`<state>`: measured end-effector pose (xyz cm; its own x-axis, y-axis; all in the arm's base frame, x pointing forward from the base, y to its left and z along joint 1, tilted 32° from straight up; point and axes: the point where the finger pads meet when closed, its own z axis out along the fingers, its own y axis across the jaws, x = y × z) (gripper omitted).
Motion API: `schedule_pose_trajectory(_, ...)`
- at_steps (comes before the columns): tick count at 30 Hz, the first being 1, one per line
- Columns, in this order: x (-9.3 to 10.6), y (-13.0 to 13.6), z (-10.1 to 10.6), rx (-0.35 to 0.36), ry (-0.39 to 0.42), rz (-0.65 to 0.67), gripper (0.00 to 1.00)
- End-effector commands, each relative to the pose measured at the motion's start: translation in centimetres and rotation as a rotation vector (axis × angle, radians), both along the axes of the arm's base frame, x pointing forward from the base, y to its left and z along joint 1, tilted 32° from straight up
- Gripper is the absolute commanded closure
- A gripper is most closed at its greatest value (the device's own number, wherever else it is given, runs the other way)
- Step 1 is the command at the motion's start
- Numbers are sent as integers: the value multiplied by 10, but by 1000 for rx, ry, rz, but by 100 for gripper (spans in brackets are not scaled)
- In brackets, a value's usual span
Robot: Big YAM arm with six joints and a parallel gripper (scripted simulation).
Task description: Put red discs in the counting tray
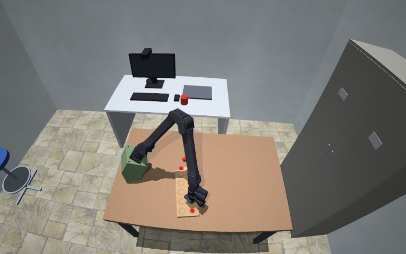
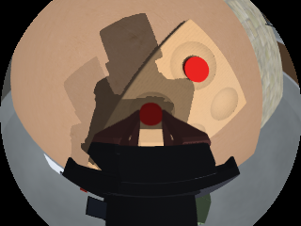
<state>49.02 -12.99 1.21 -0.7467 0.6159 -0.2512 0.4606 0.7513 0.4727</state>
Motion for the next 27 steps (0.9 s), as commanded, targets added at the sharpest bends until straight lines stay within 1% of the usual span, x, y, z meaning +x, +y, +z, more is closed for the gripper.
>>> schedule_pose_trajectory(1, 19, -5, 2, -10, -19, -3, 100)
schedule_pose_trajectory(7, 19, -3, 1, -9, -18, 1, 100)
schedule_pose_trajectory(8, 19, -3, 1, -9, -18, 1, 67)
schedule_pose_trajectory(27, 19, -3, 1, -10, -18, 1, 67)
